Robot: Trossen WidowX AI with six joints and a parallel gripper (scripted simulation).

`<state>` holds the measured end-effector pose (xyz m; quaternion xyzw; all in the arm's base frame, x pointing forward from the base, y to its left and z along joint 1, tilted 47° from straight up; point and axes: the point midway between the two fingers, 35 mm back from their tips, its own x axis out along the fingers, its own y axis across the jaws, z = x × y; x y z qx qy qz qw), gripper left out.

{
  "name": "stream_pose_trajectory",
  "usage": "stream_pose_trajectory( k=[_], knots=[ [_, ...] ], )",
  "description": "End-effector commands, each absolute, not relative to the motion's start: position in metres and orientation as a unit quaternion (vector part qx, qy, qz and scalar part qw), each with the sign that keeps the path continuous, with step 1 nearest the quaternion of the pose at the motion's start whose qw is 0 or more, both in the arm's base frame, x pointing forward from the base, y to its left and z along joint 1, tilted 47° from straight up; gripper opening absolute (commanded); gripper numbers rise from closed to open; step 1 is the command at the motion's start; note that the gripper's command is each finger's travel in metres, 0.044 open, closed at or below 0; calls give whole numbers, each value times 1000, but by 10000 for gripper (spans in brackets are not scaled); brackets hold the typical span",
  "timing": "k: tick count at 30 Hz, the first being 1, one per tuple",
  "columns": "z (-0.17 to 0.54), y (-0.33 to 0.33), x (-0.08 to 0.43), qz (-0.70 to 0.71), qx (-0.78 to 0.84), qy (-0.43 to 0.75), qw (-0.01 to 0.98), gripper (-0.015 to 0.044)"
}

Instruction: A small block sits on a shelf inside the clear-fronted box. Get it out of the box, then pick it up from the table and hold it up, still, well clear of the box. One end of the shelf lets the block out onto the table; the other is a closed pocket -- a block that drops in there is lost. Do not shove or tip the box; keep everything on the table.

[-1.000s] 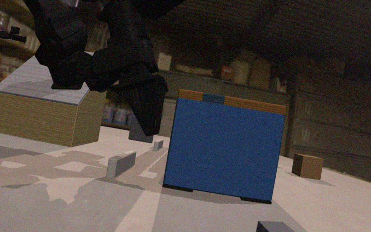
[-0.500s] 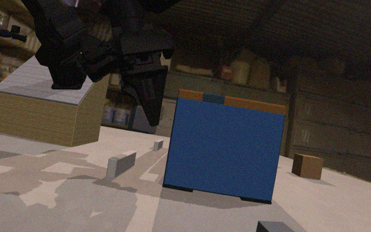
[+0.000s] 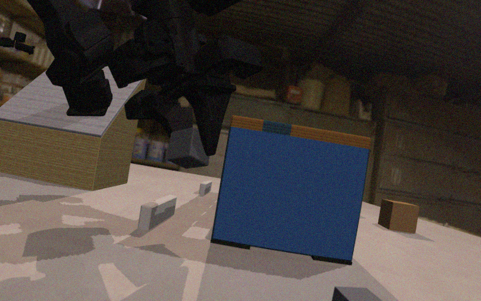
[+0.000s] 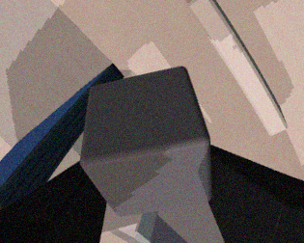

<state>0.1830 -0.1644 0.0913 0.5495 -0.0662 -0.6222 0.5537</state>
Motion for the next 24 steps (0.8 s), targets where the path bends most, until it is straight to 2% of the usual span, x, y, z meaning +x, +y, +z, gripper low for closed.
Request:
stream_pose_trajectory(
  k=[1, 16, 24],
  knots=[
    [92, -163, 184, -629, 501, -14, 595, 0],
    [96, -149, 194, -597, 309, 180, 718, 0],
    [95, -144, 195, -568, 225, 261, 747, 0]
  ],
)
